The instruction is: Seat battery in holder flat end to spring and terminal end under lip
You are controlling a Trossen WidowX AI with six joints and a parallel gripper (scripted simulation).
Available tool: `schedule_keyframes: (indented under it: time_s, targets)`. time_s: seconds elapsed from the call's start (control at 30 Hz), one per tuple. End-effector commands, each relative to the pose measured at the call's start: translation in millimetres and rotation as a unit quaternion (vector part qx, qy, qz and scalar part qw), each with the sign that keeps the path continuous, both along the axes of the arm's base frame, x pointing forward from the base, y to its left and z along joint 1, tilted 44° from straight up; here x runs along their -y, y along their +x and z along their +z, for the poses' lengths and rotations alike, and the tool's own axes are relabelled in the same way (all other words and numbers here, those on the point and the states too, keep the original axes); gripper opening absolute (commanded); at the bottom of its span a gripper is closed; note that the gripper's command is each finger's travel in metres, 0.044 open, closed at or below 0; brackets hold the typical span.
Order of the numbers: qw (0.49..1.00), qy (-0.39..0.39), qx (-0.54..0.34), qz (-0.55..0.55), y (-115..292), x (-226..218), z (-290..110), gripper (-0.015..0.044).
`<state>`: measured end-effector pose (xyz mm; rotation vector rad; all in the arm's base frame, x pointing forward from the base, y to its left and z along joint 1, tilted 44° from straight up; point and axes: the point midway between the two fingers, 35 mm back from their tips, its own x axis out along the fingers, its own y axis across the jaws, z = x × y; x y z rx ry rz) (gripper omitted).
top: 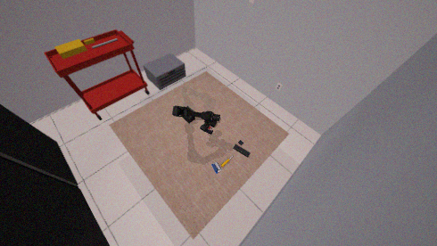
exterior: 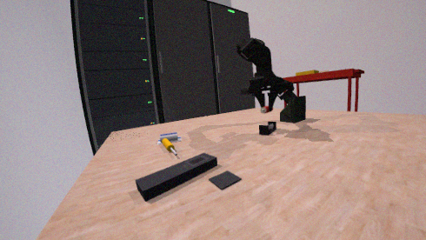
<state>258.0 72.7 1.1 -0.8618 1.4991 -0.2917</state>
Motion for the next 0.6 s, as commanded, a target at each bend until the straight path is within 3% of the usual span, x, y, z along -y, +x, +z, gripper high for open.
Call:
schedule_keyframes:
  time_s: [0.0,0.57]
  targets:
    - [0.999,-0.003,-0.026,0.026,-1,-3,-2,0.0081]
    - [0.997,0.028,0.017,0.066,6,10,-21,0.0081]
